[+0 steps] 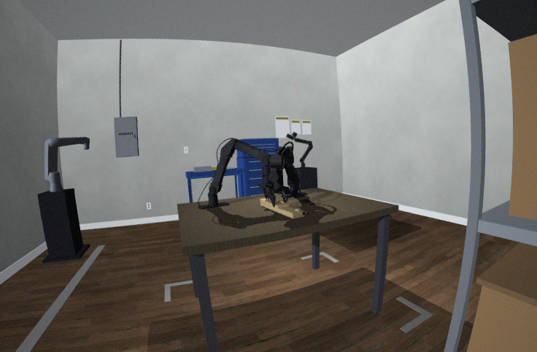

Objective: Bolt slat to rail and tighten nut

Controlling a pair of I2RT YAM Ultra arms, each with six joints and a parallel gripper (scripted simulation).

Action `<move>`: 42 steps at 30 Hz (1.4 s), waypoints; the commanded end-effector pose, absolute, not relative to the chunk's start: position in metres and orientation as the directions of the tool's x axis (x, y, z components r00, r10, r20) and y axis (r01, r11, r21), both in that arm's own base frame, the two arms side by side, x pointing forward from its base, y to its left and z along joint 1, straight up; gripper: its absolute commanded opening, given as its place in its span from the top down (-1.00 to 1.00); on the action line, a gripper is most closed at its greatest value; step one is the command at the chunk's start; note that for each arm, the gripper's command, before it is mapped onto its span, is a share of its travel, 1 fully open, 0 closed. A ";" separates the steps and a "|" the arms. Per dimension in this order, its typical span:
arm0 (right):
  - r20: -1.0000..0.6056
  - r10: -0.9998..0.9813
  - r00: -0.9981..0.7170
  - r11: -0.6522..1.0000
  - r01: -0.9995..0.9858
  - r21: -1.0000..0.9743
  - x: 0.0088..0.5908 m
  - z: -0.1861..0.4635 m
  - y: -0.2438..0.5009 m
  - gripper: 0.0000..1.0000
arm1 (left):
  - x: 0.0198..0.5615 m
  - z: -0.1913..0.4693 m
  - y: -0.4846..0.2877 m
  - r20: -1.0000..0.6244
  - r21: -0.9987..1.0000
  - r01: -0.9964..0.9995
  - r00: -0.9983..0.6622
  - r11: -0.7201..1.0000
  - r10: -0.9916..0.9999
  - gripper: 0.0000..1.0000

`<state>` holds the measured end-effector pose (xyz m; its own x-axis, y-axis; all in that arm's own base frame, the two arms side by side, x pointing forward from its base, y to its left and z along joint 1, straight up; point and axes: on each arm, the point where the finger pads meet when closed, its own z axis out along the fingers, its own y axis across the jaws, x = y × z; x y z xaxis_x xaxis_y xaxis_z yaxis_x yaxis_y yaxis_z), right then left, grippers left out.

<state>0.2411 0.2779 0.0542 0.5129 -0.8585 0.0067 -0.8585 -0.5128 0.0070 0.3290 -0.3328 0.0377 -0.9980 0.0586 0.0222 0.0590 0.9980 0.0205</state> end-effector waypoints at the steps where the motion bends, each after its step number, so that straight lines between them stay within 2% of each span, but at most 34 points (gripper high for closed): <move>1: 0.003 -0.859 0.513 -0.513 -0.858 -0.005 0.242 0.058 0.279 0.75 | 0.330 0.043 -0.334 0.011 0.011 0.059 -0.998 0.998 0.059 -0.45; 22: 0.002 -0.872 0.490 -0.490 -0.872 -0.005 0.242 0.058 0.279 0.75 | 0.330 0.043 -0.334 0.011 0.011 0.059 -0.998 0.998 0.059 -0.45; 32: -0.001 -0.993 0.122 -0.122 -0.993 -0.006 0.242 0.058 0.279 0.75 | 0.330 0.043 -0.334 0.011 0.011 0.059 -0.998 0.998 0.059 -0.45; 35: -0.001 -0.997 0.082 -0.082 -0.997 -0.006 0.242 0.058 0.279 0.75 | 0.330 0.043 -0.334 0.011 0.011 0.059 -0.998 0.998 0.059 -0.45; 42: -0.003 -0.981 -0.194 0.194 -0.981 -0.006 0.242 0.058 0.279 0.75 | 0.330 0.043 -0.334 0.011 0.011 0.059 -0.998 0.998 0.059 -0.45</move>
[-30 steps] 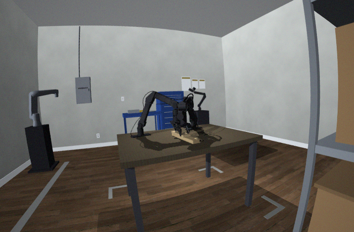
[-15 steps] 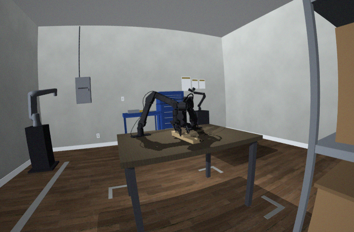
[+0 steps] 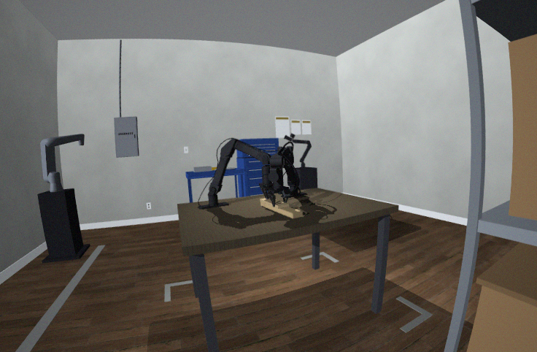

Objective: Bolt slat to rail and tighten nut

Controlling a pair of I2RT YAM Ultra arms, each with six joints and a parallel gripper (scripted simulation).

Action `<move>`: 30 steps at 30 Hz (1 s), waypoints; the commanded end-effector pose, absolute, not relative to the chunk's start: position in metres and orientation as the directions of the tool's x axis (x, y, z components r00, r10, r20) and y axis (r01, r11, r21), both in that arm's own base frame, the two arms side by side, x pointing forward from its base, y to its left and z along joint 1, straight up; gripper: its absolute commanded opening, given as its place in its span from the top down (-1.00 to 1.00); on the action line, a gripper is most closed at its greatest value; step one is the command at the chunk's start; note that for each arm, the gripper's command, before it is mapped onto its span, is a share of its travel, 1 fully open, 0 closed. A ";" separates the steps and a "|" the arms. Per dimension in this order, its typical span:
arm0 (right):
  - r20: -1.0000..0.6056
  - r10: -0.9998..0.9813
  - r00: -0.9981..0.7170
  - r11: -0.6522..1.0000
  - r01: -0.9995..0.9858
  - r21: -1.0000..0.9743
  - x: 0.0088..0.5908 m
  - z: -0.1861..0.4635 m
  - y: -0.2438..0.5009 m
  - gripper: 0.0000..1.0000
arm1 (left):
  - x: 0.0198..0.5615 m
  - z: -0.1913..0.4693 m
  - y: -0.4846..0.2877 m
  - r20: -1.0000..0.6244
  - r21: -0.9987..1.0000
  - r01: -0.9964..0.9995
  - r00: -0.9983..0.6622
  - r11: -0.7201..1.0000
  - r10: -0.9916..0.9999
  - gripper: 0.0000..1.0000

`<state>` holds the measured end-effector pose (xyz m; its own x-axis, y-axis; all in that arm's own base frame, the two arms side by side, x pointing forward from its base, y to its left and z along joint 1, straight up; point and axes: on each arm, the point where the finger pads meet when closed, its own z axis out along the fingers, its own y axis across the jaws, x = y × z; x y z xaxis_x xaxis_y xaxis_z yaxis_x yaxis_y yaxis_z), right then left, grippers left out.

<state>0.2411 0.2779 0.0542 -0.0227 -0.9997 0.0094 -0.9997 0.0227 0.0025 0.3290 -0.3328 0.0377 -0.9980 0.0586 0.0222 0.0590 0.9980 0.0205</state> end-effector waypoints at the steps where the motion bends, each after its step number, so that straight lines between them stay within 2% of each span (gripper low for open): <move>1: -0.004 -0.972 -0.233 0.233 -0.972 -0.005 0.242 0.058 0.279 0.75 | 0.330 0.043 -0.334 0.011 0.011 0.059 -0.998 0.998 0.059 -0.45; 8: -0.006 -0.871 -0.491 0.491 -0.871 -0.004 0.242 0.058 0.279 0.75 | 0.330 0.043 -0.334 0.011 0.011 0.059 -0.998 0.998 0.059 -0.45; 10: -0.006 -0.871 -0.491 0.491 -0.871 -0.004 0.242 0.058 0.279 0.75 | 0.330 0.043 -0.334 0.011 0.011 0.059 -0.998 0.998 0.059 -0.45; 20: -0.008 -0.613 -0.790 0.790 -0.613 -0.001 0.242 0.058 0.279 0.75 | 0.330 0.043 -0.334 0.011 0.011 0.059 -0.998 0.998 0.059 -0.45; 30: -0.008 -0.336 -0.942 0.942 -0.336 0.002 0.242 0.058 0.279 0.75 | 0.330 0.043 -0.334 0.011 0.011 0.059 -0.998 0.998 0.059 -0.45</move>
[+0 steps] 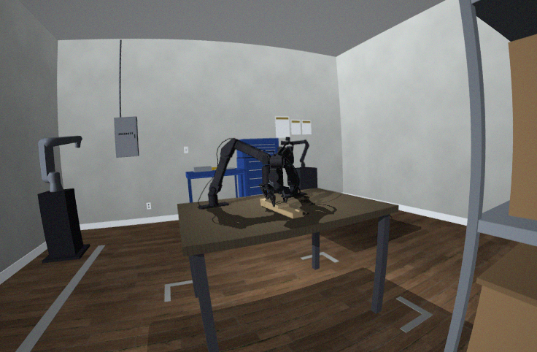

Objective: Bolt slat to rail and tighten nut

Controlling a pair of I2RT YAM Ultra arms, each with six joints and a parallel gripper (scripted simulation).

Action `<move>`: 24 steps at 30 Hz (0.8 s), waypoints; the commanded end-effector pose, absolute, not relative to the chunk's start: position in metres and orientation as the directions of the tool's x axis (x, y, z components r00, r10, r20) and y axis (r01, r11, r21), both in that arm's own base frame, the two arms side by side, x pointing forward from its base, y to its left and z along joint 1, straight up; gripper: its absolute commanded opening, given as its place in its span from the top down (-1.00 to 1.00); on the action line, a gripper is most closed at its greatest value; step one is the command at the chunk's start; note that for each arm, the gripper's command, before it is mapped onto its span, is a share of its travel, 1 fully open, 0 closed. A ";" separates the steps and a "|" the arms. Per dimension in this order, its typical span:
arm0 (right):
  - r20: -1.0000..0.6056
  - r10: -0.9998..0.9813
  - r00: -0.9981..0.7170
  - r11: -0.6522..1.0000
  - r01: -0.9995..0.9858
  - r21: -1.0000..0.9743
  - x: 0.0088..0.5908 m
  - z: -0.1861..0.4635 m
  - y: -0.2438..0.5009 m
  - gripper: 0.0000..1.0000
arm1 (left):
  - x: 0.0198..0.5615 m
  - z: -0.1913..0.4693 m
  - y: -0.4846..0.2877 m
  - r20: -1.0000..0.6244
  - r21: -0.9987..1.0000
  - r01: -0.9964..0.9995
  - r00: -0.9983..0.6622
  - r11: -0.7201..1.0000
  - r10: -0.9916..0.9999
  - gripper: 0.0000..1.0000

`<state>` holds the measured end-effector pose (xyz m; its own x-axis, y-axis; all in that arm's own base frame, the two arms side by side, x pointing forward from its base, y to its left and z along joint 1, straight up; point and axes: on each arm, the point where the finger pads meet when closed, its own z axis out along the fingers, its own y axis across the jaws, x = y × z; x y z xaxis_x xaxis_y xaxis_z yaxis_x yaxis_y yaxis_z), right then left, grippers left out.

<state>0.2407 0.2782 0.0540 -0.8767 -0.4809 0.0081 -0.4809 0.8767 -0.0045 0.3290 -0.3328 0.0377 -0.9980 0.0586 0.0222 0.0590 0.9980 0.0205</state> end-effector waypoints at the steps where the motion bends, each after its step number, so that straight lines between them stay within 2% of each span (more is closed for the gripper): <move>1: -0.008 -0.298 -0.954 0.954 -0.298 0.003 0.242 0.058 0.279 0.75 | 0.330 0.043 -0.334 0.011 0.011 0.059 -0.998 0.998 0.059 -0.45; 12: -0.006 0.133 -0.991 0.991 0.133 0.007 0.242 0.058 0.279 0.75 | 0.330 0.043 -0.334 0.011 0.011 0.059 -0.998 0.998 0.059 -0.45; 14: -0.006 0.133 -0.991 0.991 0.133 0.007 0.242 0.058 0.279 0.75 | 0.330 0.043 -0.334 0.011 0.011 0.059 -0.998 0.998 0.059 -0.45; 24: -0.003 0.506 -0.862 0.862 0.506 0.010 0.242 0.058 0.279 0.75 | 0.330 0.043 -0.334 0.011 0.011 0.059 -0.998 0.998 0.059 -0.45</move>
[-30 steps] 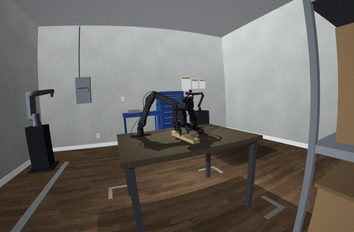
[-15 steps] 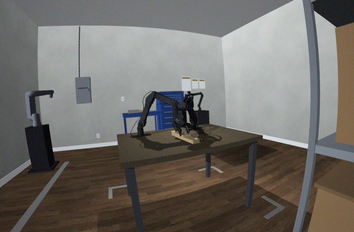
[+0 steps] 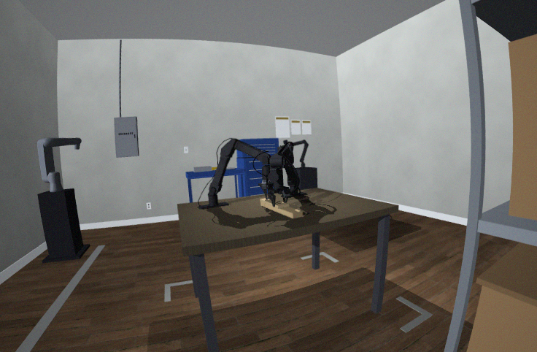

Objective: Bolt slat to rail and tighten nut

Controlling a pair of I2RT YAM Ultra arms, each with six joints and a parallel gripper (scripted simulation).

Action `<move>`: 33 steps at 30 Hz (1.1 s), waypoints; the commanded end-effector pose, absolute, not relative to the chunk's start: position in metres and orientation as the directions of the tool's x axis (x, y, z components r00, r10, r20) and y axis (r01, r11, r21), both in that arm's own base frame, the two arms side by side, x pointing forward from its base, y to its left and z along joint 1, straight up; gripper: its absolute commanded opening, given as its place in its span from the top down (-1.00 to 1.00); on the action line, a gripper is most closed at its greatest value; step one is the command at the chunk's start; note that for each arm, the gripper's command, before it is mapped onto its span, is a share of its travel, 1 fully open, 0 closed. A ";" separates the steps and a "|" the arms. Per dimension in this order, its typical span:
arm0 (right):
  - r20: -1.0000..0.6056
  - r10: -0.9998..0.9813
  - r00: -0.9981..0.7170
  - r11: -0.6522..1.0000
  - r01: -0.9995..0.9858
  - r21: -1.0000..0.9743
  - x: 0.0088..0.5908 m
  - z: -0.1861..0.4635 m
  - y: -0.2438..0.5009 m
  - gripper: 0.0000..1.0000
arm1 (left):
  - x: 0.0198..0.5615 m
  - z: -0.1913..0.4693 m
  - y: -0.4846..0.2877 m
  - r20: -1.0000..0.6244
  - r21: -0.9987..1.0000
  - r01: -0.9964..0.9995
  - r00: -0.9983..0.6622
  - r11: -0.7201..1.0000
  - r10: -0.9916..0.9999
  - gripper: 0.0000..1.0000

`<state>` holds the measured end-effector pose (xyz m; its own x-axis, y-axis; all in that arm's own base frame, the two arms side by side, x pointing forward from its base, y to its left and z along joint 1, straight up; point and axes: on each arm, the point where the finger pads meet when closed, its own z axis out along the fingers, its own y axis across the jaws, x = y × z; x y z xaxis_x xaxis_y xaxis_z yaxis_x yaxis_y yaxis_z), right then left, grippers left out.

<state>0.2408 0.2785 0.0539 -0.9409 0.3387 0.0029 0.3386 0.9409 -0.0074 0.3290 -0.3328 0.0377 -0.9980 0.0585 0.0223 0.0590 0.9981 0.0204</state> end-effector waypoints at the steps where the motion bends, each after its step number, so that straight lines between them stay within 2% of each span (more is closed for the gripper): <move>1: -0.002 0.540 -0.842 0.842 0.540 0.010 0.242 0.058 0.279 0.75 | 0.330 0.043 -0.334 0.011 0.011 0.059 -0.998 0.998 0.059 -0.45; 5: 0.000 0.666 -0.746 0.745 0.666 0.011 0.242 0.058 0.279 0.75 | 0.330 0.043 -0.334 0.011 0.011 0.059 -0.998 0.998 0.059 -0.45; 7: 0.000 0.666 -0.746 0.745 0.666 0.011 0.242 0.058 0.279 0.75 | 0.330 0.043 -0.334 0.011 0.011 0.059 -0.998 0.998 0.059 -0.45; 16: 0.004 0.872 -0.489 0.489 0.872 0.011 0.242 0.058 0.279 0.75 | 0.330 0.043 -0.334 0.011 0.011 0.059 -0.998 0.998 0.059 -0.45; 33: 0.004 0.875 -0.483 0.483 0.875 0.011 0.242 0.058 0.279 0.75 | 0.330 0.043 -0.334 0.011 0.011 0.059 -0.998 0.998 0.059 -0.45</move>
<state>0.2411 0.2789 0.0539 -0.4949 0.8690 -0.0022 0.8690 0.4948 -0.0057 0.3290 -0.3328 0.0377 -0.9980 0.0586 0.0222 0.0590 0.9980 0.0204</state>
